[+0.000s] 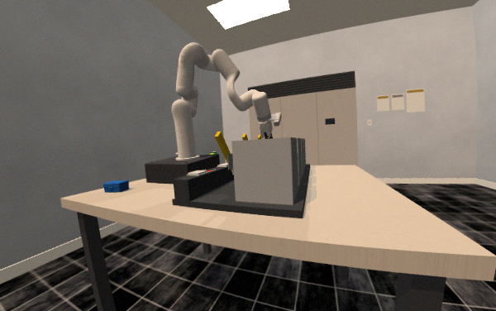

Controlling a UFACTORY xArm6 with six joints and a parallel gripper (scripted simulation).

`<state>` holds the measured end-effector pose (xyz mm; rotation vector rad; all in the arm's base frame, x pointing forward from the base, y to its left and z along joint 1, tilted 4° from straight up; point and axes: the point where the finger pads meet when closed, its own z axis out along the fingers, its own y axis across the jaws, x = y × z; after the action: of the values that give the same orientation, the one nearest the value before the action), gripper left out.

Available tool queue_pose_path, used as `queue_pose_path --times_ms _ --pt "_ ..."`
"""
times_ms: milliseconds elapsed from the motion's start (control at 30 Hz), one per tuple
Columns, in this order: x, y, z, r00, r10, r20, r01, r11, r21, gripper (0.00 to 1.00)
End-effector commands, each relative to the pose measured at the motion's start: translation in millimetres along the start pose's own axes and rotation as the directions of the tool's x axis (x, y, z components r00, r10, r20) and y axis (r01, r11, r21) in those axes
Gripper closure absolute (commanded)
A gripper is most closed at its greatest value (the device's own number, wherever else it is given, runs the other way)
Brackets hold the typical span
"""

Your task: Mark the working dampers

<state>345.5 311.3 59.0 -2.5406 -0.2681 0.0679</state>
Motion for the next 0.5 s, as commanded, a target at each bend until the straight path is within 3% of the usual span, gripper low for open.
queue_pose_path --times_ms 0,433,467 --pt "1.4 -1.5 -1.1 1.000 -0.002 -0.003 0.002 1.000 0.002 0.81" --pt "1.4 -1.5 -1.1 1.000 -0.002 -0.003 0.002 1.000 0.002 0.81" --pt "1.4 -1.5 -1.1 1.000 -0.002 -0.003 0.002 1.000 0.002 0.77"
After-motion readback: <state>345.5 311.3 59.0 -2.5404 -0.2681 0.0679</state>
